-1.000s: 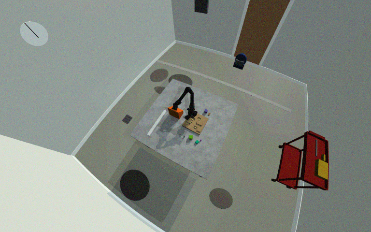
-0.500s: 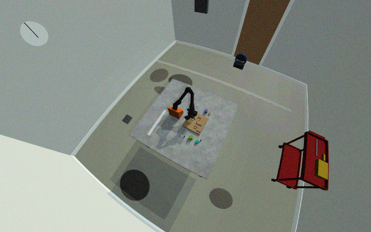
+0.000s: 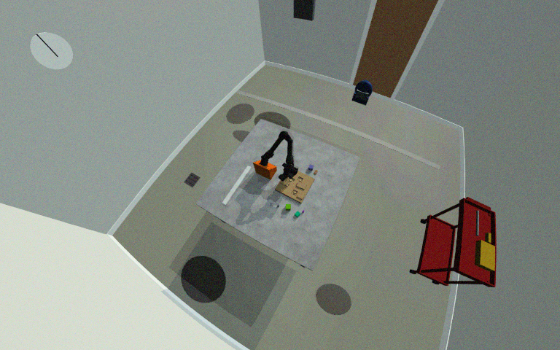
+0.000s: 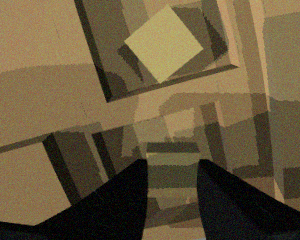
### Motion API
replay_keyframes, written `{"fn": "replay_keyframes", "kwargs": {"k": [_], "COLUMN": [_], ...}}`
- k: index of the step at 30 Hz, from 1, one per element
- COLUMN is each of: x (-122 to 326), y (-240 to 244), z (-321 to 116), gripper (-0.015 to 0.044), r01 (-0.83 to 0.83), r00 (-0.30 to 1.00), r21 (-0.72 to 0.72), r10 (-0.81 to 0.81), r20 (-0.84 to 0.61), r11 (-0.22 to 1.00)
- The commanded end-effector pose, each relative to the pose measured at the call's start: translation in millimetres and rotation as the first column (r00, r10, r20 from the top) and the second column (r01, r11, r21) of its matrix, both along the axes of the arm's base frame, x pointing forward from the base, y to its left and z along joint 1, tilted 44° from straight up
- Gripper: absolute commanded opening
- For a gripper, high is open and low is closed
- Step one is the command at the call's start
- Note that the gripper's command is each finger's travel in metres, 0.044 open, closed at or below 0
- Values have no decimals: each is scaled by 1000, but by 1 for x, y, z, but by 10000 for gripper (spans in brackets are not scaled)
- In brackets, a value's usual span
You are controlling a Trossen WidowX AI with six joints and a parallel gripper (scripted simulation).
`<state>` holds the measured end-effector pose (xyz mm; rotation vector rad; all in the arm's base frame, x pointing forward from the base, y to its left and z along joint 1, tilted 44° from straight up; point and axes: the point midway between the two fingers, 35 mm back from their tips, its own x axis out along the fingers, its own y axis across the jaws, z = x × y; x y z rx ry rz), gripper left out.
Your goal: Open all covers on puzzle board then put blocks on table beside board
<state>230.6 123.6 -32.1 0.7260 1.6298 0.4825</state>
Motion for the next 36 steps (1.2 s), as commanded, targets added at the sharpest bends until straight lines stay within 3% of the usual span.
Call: {"fn": "replay_keyframes", "kwargs": {"k": [1,36], "x": [2,7], "y": [-3,-41], "z": [3,41], "gripper": [80,80], "r01": [-2,0], "r00": [1000,1000], "r21": [-1,0], "r10": [2,0], "r20": [6,3], "r11": [1000,1000]}}
